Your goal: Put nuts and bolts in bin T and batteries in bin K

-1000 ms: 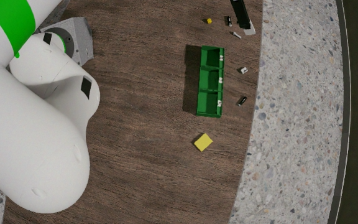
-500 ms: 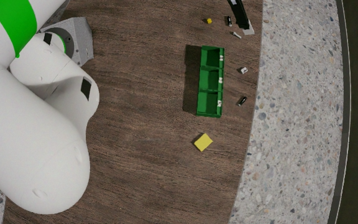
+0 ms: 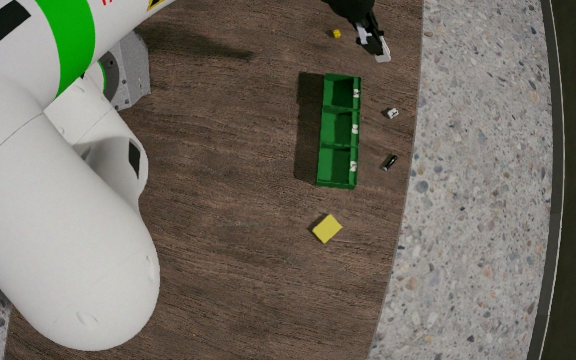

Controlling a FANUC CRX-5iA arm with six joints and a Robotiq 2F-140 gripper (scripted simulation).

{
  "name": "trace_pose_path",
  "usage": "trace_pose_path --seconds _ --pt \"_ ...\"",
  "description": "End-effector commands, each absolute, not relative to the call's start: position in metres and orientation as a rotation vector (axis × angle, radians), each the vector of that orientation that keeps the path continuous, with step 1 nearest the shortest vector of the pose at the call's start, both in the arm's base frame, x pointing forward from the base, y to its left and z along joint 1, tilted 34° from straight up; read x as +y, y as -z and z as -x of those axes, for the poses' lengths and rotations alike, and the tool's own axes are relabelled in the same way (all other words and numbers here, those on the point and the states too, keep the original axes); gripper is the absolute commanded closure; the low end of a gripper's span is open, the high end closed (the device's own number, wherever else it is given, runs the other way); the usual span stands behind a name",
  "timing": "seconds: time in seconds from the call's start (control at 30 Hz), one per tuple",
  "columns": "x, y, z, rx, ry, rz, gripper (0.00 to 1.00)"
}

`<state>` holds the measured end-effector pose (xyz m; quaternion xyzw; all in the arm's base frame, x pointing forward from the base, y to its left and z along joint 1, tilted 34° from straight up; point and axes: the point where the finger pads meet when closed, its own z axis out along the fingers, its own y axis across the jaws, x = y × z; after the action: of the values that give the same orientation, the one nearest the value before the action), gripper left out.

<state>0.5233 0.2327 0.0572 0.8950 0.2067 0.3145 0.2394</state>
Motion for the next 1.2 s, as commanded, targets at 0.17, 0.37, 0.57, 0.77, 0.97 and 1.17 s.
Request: trace_pose_path --seconds 0.17,0.37,0.57,0.77,0.97,1.17 --pt "0.206 -0.040 -0.533 0.489 -0.830 -2.452 0.85" --pt "0.187 -0.054 -0.533 0.432 -0.796 -2.457 0.85" --pt "0.162 -0.066 -0.529 0.364 -0.746 -2.467 0.85" --pt "0.130 -0.078 -0.518 0.287 -0.675 -2.484 0.85" --pt "0.102 -0.087 -0.502 0.232 -0.610 -2.503 0.85" --pt "0.084 -0.091 -0.486 0.183 -0.538 -2.526 0.85"
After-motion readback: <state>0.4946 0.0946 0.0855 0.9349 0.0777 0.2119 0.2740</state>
